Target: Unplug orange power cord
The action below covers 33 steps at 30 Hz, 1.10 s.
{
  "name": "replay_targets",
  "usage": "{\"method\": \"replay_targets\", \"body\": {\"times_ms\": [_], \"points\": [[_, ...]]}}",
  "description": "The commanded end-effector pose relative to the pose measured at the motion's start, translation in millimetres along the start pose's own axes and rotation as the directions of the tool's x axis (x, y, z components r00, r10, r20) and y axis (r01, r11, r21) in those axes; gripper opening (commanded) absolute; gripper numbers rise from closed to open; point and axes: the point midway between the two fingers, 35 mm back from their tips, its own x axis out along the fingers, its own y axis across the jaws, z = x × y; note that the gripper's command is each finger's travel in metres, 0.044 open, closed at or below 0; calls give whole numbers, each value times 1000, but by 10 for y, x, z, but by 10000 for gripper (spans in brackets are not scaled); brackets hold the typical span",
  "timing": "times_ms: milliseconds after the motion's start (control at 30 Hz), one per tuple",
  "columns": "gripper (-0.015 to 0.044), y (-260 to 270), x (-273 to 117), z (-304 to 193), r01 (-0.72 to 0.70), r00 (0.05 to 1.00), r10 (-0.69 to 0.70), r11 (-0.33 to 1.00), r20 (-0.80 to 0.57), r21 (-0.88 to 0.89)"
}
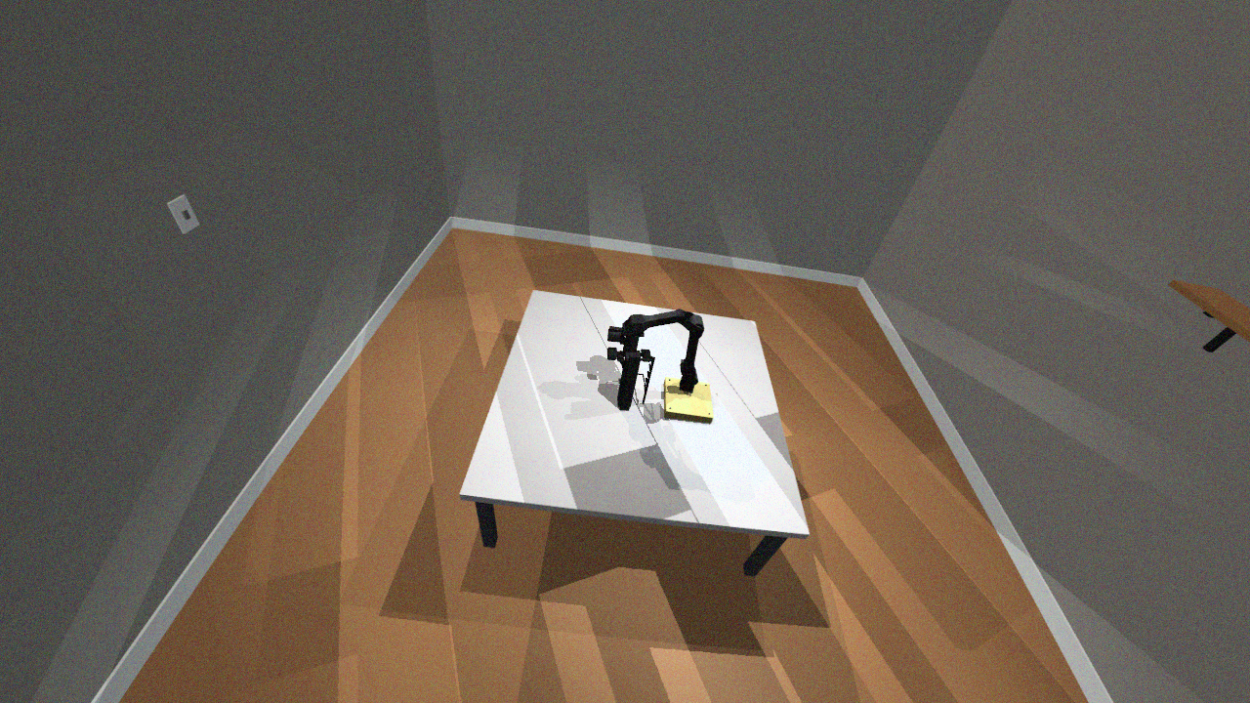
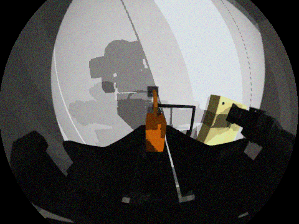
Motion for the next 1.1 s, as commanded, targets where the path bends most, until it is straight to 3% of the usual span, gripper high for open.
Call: {"method": "replay_targets", "body": {"times_ms": [0,267,1067], "points": [[55,2,-4,0,-1,1000,1,1000,0,0],[2,2,-4,0,-1,1000,1,1000,0,0],[0,19,-10,347,0,1000,0,1000,5,2]]}}
